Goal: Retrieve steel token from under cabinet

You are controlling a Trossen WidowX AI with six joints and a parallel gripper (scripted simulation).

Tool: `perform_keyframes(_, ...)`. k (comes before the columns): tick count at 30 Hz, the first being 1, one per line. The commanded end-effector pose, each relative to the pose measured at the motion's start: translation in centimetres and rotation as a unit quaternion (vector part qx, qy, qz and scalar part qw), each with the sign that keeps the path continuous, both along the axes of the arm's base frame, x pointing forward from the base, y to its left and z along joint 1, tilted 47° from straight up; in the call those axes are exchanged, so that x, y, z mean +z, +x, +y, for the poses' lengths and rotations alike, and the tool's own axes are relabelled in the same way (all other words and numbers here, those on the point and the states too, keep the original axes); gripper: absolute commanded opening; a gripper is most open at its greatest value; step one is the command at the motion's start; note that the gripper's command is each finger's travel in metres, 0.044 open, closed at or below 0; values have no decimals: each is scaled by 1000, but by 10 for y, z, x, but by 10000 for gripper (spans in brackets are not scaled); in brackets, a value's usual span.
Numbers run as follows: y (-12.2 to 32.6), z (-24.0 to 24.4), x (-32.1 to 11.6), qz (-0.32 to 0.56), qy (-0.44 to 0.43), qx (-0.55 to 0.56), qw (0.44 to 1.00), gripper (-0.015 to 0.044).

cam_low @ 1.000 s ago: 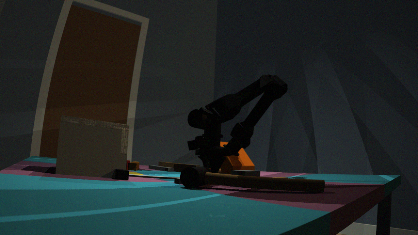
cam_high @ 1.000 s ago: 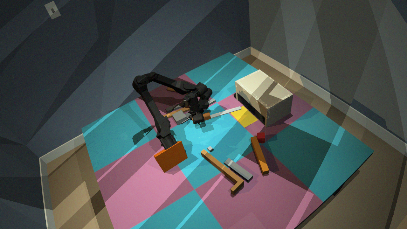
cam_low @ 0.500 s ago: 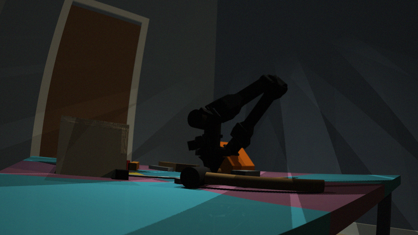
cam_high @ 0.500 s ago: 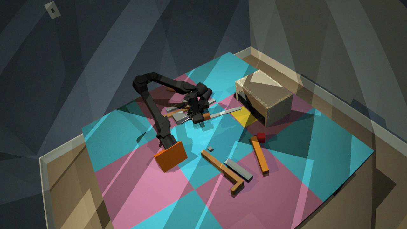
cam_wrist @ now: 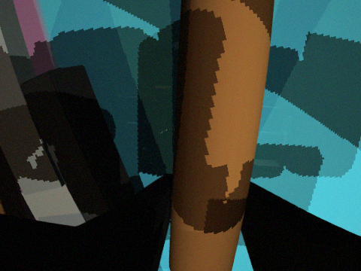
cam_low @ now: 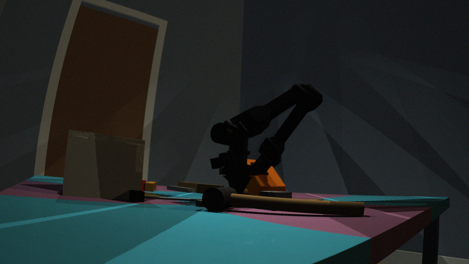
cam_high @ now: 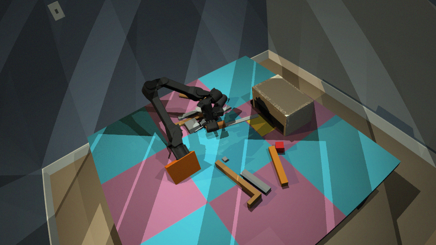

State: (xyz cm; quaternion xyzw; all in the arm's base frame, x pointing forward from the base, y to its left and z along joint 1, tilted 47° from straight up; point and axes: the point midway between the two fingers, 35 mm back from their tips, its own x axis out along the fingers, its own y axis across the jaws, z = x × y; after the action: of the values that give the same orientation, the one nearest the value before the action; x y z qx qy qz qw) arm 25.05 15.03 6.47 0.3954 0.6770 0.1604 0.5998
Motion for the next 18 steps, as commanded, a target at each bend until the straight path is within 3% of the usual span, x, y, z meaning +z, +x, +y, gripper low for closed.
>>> perform_keyframes(1, 0, 0, 0, 0, -1, 0, 1000, 0)
perform_keyframes(18, 15, -3, -3, -1, 0, 2, 1000, 0)
